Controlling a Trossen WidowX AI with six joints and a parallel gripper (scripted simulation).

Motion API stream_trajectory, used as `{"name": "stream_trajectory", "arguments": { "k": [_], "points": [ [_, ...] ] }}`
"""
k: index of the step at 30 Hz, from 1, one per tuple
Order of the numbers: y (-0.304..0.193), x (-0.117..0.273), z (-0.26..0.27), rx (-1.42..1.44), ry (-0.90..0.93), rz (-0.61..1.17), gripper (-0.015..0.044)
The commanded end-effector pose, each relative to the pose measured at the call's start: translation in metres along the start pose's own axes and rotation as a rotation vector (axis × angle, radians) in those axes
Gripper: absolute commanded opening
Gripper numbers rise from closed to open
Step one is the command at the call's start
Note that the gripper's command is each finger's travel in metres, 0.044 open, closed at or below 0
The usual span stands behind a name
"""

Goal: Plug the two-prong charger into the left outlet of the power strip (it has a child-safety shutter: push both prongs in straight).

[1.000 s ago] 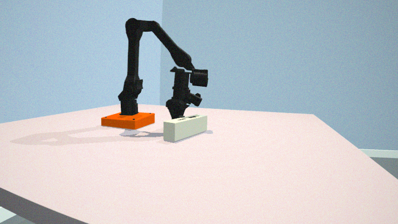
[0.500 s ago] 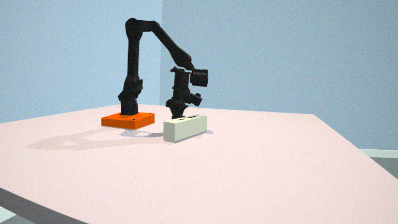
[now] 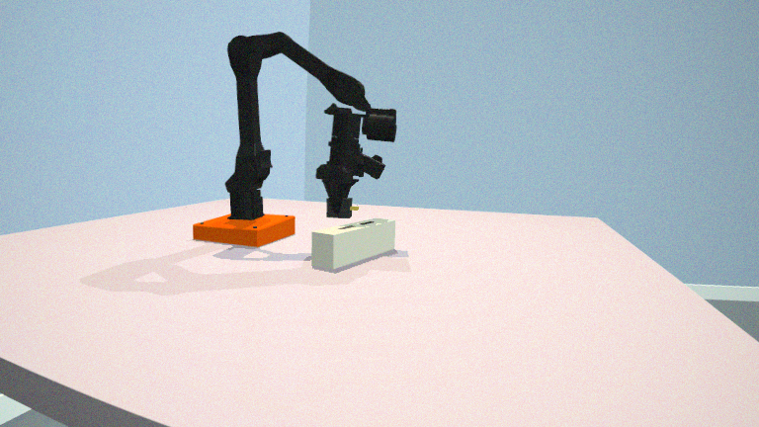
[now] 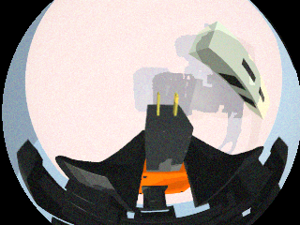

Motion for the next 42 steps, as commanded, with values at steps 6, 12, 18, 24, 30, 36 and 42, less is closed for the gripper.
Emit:
{"name": "stream_trajectory", "arguments": {
  "k": [6, 12, 18, 24, 30, 36, 42],
  "points": [
    [-0.002, 0.003, -0.005, -0.033, -0.001, -0.002, 0.0],
    [-0.005, -0.003, -0.015, -0.085, 0.002, -0.002, 0.0],
    [-0.008, -0.01, -0.024, -0.137, 0.005, -0.002, 0.0],
    [-0.011, -0.016, -0.033, -0.188, 0.009, -0.001, 0.0],
    [-0.015, -0.023, -0.042, -0.24, 0.012, -0.001, 0.0],
    [-0.02, -0.029, -0.05, -0.291, 0.015, 0.0, 0.0],
    [-0.025, -0.036, -0.057, -0.343, 0.017, 0.0, 0.0]
  ]
}}
Point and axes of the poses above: the point midway between the two fingers, 35 mm back from their tips, its own x axis back along the fingers, its own z axis across the jaws, y = z × x, the point moved 5 cm from there along x, back along the fingers, and after that the axes turned 2 degrees about -x, right-handed, at the moved point
